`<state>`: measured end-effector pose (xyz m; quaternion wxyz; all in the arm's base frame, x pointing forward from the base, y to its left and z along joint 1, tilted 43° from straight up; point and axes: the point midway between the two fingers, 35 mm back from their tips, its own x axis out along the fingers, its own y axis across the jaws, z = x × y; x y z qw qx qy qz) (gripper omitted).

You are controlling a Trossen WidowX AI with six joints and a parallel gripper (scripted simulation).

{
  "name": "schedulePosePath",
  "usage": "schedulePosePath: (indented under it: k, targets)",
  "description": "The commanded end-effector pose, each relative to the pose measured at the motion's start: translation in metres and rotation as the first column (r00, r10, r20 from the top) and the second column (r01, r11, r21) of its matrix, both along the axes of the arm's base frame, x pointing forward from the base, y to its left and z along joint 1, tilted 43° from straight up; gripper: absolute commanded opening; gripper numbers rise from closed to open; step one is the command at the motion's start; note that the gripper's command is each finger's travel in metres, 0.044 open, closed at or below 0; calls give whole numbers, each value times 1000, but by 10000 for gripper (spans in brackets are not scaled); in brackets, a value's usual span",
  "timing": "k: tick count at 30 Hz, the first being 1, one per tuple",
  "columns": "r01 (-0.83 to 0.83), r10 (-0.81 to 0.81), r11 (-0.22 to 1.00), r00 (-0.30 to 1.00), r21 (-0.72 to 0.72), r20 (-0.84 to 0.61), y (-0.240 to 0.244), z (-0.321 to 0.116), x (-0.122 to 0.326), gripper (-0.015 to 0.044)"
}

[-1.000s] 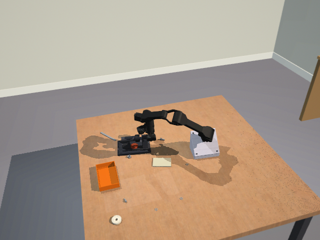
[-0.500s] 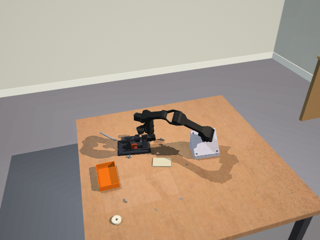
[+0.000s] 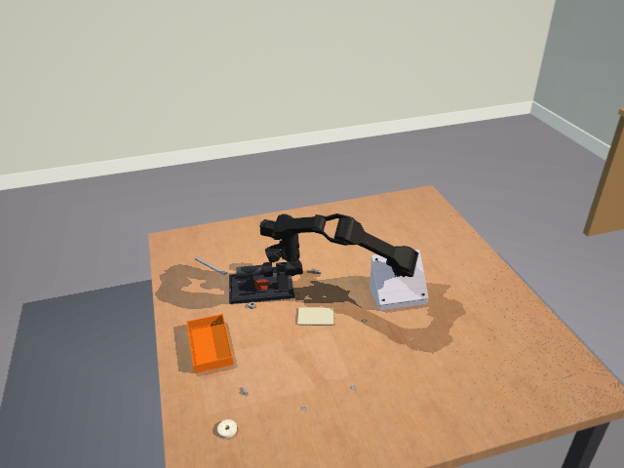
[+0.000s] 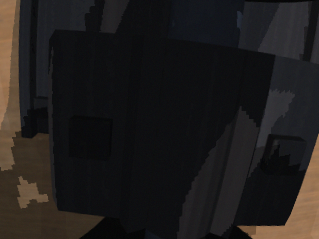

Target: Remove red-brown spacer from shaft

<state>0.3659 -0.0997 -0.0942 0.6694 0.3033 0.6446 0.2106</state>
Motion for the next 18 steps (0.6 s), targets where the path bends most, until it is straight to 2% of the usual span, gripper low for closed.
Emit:
schedulePosePath:
  k: [1, 10, 18]
  targets:
    - [5, -5, 1000, 1000, -5, 7, -3, 2, 4, 0]
    - [5, -5, 1000, 1000, -5, 7, -3, 1, 4, 0]
    - [0, 0, 1000, 1000, 1, -2, 0, 0, 0, 210]
